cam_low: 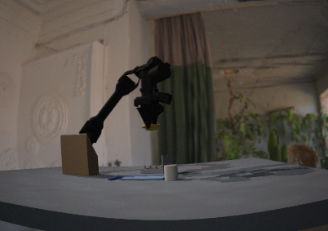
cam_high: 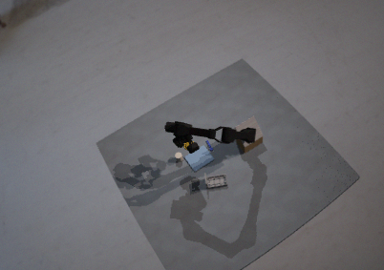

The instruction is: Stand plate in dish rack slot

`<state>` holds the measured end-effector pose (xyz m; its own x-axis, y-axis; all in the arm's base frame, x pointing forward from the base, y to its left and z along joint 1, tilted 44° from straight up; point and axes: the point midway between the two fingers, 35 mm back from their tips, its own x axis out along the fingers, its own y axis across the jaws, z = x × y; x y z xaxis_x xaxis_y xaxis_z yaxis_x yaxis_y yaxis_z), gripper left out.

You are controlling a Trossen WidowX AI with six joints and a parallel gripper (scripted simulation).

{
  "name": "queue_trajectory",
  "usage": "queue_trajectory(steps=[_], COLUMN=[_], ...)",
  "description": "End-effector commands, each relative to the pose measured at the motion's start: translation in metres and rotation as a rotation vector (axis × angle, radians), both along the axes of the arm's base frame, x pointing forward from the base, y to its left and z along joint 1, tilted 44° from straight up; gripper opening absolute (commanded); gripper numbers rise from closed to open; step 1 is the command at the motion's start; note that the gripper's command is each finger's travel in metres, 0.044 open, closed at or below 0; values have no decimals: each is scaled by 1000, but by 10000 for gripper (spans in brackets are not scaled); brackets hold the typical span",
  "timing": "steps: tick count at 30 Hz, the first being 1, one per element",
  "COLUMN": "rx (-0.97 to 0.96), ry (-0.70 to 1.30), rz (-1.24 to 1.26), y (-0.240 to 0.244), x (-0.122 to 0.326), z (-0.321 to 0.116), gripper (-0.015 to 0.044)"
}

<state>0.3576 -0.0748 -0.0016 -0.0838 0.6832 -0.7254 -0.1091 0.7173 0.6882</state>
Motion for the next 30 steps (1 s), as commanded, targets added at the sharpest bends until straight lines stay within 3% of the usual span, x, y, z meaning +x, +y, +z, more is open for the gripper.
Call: queue_trajectory(steps=[1, 30], rx=[-6, -98], ry=[31, 706], rz=[-27, -752], y=[3, 97], x=[-1, -54], z=[8, 119], gripper=[0, 0])
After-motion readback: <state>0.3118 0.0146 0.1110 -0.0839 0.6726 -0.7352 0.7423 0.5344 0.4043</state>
